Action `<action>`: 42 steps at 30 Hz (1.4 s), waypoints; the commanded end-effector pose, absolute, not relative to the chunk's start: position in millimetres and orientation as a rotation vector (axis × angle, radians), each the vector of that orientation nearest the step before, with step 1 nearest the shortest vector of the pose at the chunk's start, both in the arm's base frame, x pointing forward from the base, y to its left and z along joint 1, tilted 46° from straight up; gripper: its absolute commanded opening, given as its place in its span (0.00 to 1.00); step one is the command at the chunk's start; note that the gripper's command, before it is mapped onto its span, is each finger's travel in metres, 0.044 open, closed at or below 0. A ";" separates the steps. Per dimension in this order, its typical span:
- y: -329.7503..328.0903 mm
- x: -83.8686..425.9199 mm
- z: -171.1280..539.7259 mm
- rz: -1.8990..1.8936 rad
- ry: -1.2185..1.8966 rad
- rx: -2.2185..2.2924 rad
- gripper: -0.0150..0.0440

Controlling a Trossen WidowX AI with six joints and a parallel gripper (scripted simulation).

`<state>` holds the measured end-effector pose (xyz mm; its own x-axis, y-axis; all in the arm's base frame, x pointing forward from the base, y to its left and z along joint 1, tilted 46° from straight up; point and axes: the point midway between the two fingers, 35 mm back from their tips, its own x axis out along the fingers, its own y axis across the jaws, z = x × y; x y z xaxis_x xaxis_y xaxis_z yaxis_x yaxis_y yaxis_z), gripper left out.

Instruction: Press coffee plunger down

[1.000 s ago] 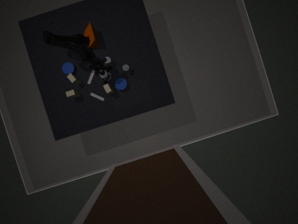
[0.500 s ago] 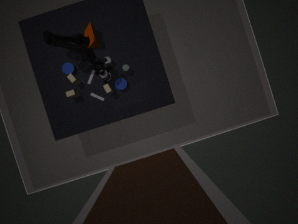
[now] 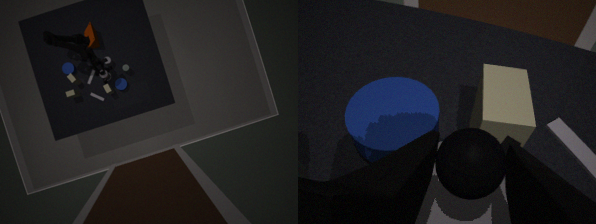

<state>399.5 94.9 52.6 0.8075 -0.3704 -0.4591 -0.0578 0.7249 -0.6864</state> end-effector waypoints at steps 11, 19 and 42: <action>94.9 399.6 52.3 -0.185 0.621 -0.752 0.47; 94.9 399.6 52.3 -0.185 0.621 -0.752 0.61; 146.0 390.4 114.3 -0.192 0.639 -0.758 1.00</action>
